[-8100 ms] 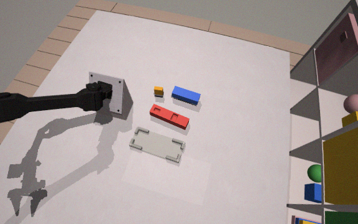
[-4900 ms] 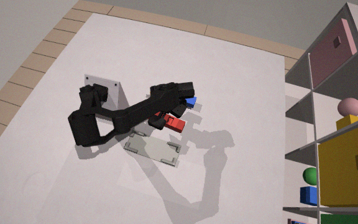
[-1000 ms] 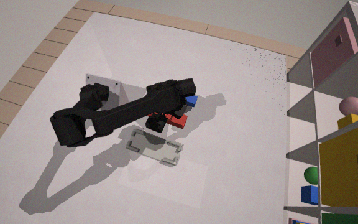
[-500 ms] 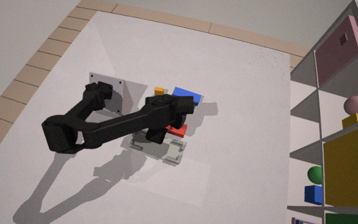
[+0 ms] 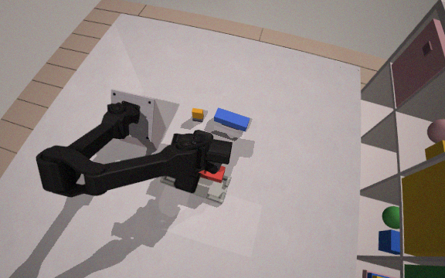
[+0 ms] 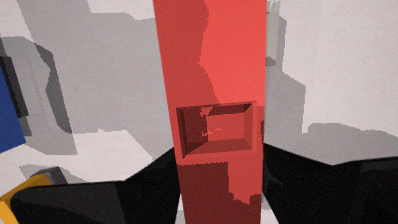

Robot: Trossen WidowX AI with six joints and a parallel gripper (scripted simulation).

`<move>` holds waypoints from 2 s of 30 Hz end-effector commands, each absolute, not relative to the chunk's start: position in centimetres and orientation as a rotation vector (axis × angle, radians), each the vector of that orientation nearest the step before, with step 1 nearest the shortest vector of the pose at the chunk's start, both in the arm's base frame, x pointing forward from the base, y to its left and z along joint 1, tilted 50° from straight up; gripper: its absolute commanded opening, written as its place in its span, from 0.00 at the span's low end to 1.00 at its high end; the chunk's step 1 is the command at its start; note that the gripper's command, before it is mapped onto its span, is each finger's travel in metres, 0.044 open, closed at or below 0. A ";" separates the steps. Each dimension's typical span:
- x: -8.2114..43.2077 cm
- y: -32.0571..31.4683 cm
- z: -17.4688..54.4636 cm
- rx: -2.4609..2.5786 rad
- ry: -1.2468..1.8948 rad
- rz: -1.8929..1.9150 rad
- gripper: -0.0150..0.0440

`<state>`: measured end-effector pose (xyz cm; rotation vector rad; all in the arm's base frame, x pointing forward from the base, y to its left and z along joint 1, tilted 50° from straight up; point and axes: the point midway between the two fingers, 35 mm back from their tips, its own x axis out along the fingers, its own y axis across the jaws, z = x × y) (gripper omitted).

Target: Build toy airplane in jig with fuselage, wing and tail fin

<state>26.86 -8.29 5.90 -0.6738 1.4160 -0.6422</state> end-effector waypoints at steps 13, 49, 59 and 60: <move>26.2 -10.2 6.9 -0.702 1.415 -0.646 0.58; 26.3 -11.5 5.9 -0.701 1.415 -0.645 0.58; 26.4 -12.8 4.9 -0.702 1.414 -0.646 0.58; 26.4 -12.9 4.8 -0.702 1.414 -0.647 0.58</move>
